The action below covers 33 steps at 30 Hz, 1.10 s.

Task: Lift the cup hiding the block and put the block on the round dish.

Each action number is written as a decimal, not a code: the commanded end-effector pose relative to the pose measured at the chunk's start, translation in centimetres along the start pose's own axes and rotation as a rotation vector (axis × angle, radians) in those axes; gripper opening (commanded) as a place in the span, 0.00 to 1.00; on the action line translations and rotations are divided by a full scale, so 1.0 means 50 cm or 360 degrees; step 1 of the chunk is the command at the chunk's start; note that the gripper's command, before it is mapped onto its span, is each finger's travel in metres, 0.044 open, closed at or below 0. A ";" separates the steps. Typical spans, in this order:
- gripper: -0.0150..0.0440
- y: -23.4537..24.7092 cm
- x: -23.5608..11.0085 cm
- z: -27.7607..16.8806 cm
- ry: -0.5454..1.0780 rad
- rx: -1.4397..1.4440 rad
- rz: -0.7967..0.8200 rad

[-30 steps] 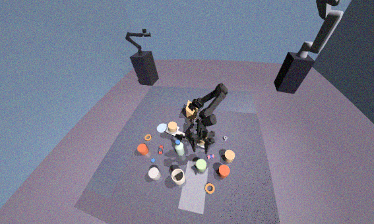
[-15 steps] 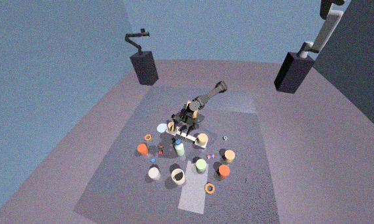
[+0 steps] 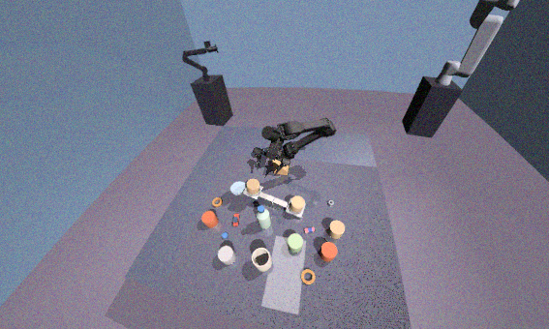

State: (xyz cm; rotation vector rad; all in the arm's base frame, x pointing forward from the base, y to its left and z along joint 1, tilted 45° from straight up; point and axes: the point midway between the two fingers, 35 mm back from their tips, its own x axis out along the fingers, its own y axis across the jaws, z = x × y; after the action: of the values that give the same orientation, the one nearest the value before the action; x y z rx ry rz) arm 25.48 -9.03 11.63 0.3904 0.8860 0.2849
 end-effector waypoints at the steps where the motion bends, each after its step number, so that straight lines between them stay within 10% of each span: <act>1: 1.00 0.016 -0.035 -0.038 0.0010 0.0142 0.0072; 13: 1.00 0.070 -0.108 -0.093 -0.0051 0.0486 0.0238; 33: 1.00 0.135 -0.030 -0.012 0.0252 -0.0438 0.0504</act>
State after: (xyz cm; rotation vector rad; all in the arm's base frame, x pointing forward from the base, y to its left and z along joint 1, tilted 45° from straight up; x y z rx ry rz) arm 22.77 -3.89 15.20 0.3260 0.9288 0.6737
